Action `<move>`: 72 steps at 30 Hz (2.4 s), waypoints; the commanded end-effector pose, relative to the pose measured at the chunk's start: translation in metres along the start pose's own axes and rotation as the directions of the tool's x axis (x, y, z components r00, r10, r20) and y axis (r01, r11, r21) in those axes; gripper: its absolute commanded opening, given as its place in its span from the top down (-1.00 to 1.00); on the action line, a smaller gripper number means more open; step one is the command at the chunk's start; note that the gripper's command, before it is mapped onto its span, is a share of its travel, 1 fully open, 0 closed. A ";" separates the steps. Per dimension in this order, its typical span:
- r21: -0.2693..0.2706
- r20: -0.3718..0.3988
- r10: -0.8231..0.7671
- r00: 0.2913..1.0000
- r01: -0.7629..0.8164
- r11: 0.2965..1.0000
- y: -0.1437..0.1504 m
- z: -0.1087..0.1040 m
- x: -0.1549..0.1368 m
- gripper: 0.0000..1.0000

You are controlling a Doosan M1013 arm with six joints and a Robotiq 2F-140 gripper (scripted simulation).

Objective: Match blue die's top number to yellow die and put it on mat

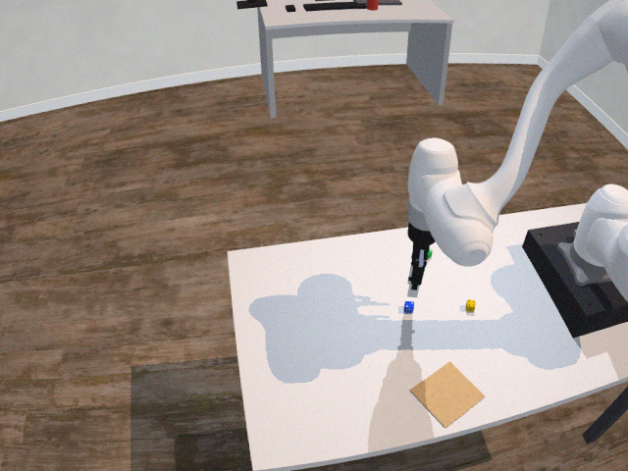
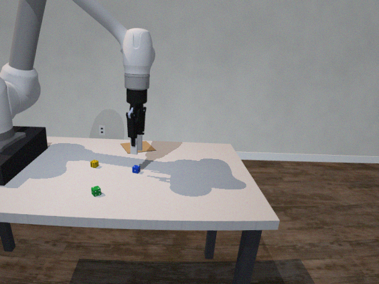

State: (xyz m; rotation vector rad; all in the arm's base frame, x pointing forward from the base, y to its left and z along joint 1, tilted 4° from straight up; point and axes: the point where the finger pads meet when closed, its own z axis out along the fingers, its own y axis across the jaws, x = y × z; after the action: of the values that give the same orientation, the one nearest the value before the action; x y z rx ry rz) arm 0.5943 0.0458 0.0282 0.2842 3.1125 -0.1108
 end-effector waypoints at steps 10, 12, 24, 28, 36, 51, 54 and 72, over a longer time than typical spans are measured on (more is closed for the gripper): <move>0.004 0.000 -0.001 1.000 0.001 1.000 0.000 0.002 0.001 0.36; 0.004 0.000 -0.001 1.000 0.001 1.000 0.000 0.002 0.001 0.36; 0.004 0.000 -0.001 1.000 0.001 1.000 0.000 0.002 0.001 0.36; 0.004 0.000 -0.001 1.000 0.001 1.000 0.000 0.003 0.001 0.36; 0.005 0.000 -0.001 1.000 0.001 1.000 0.000 0.006 0.001 0.36; 0.005 0.000 -0.001 1.000 0.001 1.000 0.000 0.025 0.001 0.36; 0.005 0.000 -0.001 1.000 0.001 1.000 0.000 0.028 0.001 0.36; 0.005 0.000 -0.001 1.000 0.001 1.000 0.000 0.050 0.001 0.36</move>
State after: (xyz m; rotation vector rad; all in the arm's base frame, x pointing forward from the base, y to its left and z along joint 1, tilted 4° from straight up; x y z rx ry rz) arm 0.5944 0.0456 -0.0164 0.2794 3.1127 -0.1124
